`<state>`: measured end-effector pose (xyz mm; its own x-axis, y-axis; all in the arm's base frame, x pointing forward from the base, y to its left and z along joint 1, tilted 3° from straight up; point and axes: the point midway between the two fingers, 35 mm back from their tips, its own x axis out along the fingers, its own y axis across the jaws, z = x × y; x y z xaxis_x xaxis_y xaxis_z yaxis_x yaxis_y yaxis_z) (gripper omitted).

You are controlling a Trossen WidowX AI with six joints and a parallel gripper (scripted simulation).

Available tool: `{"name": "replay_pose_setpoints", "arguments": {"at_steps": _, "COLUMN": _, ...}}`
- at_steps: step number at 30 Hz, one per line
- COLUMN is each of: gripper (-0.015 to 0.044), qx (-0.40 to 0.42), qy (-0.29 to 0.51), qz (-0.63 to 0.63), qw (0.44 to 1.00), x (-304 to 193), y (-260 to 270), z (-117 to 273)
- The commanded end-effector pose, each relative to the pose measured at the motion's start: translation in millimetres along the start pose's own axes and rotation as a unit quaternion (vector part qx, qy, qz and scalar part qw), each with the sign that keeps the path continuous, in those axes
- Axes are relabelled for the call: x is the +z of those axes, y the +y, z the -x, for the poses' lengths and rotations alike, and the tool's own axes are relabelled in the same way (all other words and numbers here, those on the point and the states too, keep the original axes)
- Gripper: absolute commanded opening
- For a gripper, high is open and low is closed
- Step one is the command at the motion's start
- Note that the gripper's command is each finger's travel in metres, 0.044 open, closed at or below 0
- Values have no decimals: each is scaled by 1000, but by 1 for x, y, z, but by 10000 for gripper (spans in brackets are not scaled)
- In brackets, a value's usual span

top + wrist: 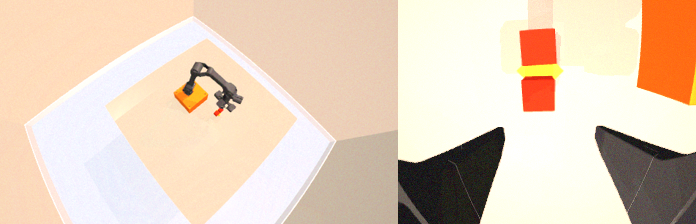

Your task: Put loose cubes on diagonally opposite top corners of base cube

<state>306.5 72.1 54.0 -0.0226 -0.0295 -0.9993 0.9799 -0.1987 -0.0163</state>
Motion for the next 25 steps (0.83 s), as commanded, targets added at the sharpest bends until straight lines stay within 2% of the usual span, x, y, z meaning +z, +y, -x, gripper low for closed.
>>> {"name": "replay_pose_setpoints", "arguments": {"at_steps": 1, "gripper": 400, "qx": -1, "qy": 2, "qz": 9, "qw": 1000, "x": -46, "y": -23, "z": 2}}
{"name": "replay_pose_setpoints", "arguments": {"at_steps": 5, "gripper": 400, "qx": -2, "qy": 3, "qz": 9, "qw": 1000, "x": -78, "y": -45, "z": 3}}
{"name": "replay_pose_setpoints", "arguments": {"at_steps": 25, "gripper": 400, "qx": -2, "qy": 3, "qz": 9, "qw": 1000, "x": -78, "y": -45, "z": 3}}
